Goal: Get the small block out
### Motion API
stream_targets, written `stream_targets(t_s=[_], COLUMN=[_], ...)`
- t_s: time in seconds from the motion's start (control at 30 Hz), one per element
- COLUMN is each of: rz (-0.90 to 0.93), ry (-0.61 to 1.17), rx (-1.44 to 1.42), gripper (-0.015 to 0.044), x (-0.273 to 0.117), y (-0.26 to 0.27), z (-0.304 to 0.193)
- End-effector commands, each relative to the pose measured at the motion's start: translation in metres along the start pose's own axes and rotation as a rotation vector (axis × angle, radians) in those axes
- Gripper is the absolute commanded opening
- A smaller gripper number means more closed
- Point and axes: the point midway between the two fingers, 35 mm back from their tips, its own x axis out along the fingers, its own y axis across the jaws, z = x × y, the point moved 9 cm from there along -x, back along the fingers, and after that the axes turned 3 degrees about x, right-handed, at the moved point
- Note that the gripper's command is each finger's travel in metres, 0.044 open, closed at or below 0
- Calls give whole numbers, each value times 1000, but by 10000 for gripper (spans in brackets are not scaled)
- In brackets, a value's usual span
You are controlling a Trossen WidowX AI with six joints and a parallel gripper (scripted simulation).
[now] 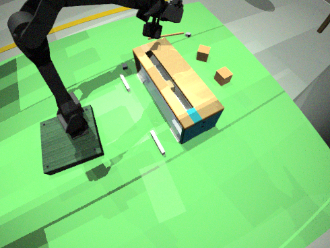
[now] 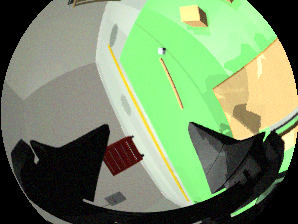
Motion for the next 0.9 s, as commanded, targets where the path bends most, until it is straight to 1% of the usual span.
stream_targets(t_s=[0.0,0.17,0.33,0.67,0.73,0.87], rz=[-149,-289,-421,-675,-697,-698], ry=[-140,-227,-272,-283,-278,-278], rx=[138,280,432,794,831,833], gripper=[400,400,400,400,400,400], x=[-38,-72,-107,-181,-188,-188], y=[-23,-48,-75,-124,-128,-128], z=[42,67,85,94,93,93])
